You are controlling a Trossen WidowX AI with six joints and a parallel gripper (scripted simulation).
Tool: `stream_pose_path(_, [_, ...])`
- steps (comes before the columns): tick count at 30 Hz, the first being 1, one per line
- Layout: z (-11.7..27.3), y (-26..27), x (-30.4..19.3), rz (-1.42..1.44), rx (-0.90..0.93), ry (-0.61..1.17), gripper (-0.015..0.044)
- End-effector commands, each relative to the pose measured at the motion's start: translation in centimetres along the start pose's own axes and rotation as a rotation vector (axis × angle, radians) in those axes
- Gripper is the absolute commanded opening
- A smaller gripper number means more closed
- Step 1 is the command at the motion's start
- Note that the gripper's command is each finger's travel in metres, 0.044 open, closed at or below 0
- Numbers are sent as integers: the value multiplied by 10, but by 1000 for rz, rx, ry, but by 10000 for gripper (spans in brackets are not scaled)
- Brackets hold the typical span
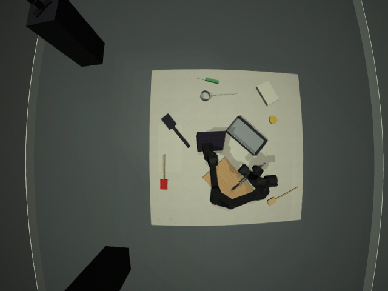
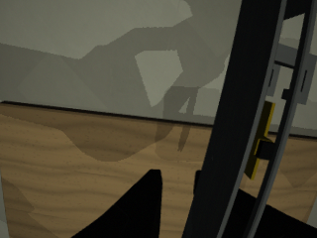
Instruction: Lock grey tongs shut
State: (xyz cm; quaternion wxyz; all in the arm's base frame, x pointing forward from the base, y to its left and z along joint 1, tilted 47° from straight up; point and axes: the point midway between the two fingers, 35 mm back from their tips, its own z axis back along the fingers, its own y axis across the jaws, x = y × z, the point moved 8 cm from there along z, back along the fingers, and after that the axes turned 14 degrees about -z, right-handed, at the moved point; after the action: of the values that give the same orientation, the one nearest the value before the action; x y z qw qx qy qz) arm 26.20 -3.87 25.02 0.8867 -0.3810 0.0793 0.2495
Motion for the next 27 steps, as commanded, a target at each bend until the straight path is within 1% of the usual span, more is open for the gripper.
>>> stream_pose_path(1, [1,-3,-5,-157,-8,-4,-150])
stream_pose_path(27, [1,-14,-34,-1169,-13,-16,-150])
